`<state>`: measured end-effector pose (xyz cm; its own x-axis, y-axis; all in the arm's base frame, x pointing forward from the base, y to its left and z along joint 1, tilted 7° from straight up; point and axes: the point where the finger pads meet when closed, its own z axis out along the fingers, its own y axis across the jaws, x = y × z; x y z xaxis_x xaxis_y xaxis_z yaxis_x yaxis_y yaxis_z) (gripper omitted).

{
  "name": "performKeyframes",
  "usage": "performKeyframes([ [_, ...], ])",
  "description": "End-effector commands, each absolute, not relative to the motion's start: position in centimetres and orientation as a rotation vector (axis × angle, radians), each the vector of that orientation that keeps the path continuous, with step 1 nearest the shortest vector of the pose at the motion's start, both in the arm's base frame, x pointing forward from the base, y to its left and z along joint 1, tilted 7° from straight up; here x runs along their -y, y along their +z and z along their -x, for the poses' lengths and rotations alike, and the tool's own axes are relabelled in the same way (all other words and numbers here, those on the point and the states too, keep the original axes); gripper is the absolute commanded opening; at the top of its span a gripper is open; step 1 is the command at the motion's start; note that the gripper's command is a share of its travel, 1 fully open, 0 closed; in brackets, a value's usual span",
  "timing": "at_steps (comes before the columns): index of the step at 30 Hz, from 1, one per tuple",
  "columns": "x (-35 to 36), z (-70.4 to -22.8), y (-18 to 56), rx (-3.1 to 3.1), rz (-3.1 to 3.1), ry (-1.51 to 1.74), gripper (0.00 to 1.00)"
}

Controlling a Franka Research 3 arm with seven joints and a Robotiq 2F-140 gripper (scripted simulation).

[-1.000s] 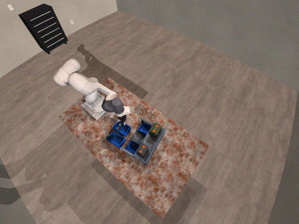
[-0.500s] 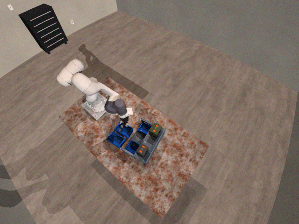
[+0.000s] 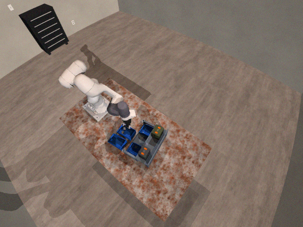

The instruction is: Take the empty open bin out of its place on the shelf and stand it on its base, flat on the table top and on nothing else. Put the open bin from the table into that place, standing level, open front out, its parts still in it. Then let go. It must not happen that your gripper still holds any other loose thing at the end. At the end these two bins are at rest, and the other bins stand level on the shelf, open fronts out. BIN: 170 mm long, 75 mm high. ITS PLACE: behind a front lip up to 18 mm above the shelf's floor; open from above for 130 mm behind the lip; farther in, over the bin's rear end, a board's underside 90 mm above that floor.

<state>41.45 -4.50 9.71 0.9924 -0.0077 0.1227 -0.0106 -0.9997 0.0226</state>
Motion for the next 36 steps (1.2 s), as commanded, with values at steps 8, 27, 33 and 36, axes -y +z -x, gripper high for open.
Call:
performKeyframes([
  [8, 4.4, -42.02, 10.13, 0.005, -3.12, 0.075, 0.0],
  [27, 4.32, -42.26, 10.33, 0.005, -3.122, -0.018, 0.0],
  [33, 4.34, -42.17, 10.3, 0.006, -3.122, -0.023, 0.0],
  [36, 4.35, -42.07, 10.26, 0.006, -3.122, -0.029, 0.0],
])
